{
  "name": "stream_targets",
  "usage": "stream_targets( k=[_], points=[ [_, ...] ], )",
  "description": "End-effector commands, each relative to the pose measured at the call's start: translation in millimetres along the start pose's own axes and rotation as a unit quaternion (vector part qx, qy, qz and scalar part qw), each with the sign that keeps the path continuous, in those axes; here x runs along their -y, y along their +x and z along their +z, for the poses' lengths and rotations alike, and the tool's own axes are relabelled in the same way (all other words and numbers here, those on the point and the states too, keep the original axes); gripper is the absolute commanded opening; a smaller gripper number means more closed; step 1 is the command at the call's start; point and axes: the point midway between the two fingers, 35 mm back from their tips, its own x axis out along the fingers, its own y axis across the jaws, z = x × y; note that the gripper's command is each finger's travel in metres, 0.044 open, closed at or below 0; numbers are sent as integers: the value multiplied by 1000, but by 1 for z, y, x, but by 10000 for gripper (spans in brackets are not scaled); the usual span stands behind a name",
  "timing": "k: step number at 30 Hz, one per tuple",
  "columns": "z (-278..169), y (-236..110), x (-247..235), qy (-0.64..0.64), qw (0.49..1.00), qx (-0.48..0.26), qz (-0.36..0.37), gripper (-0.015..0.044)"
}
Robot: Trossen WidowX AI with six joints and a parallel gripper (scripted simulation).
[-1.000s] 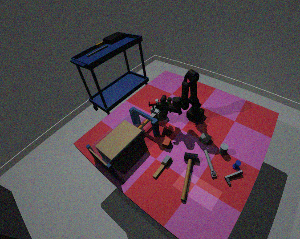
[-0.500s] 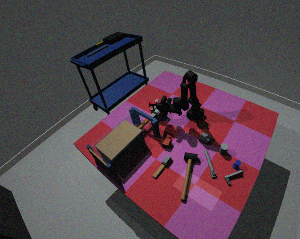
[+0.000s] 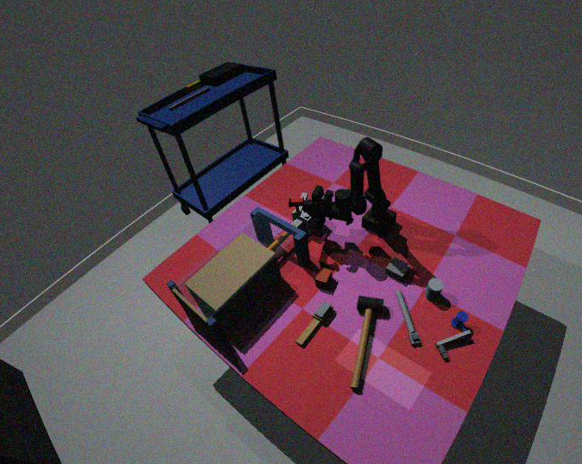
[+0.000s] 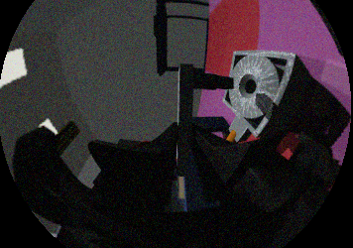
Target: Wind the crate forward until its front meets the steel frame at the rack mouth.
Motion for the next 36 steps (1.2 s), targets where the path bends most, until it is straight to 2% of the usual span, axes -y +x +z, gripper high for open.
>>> stream_targets(
  k=[1, 36],
  points=[
    [0, 0, 0, 4, 1000, -1, 1, 0],
    [0, 0, 4, 4, 1000, 0, -4, 0]
  ],
)
